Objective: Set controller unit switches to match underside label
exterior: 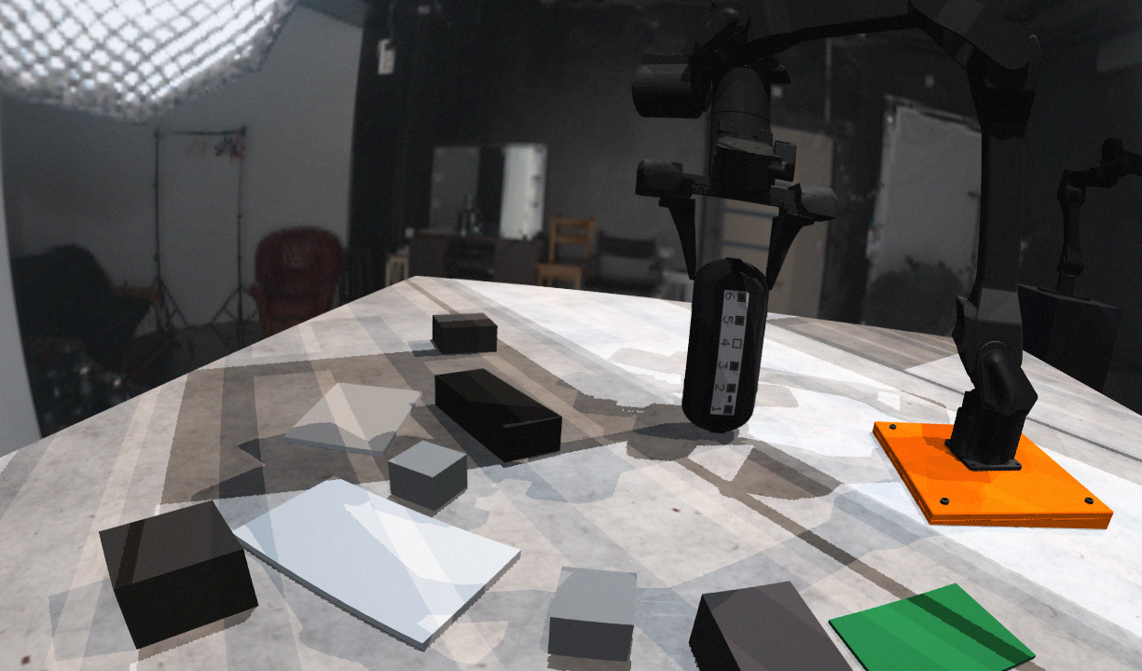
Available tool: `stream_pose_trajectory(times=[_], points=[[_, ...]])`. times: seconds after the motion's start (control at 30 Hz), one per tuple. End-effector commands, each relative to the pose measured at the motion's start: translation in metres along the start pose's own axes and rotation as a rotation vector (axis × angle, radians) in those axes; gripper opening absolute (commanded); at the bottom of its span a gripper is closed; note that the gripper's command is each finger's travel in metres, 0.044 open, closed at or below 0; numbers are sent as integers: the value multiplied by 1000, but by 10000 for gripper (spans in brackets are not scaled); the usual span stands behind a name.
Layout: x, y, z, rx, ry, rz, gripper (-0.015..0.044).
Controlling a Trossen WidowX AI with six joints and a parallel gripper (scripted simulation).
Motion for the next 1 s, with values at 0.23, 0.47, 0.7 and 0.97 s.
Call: stream_pose_trajectory(times=[0.23, 0.47, 0.7, 0.97], points=[[-10, 3, -1, 10, -5, 37, 338], [-15, 3, 0, 12, -5, 55, 338], [-19, 3, 0, 13, -5, 72, 338], [-24, 4, 0, 14, -5, 91, 338]])
Point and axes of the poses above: the point midway between the two fingers, 35 mm back from their tips, its own y axis out along the fingers, its own z axis across the jaws, x = y × z, the point moved 4 cm from there along -y, back along the fingers, and after that the axes turned 4 degrees about -y, right-handed, at the moved point
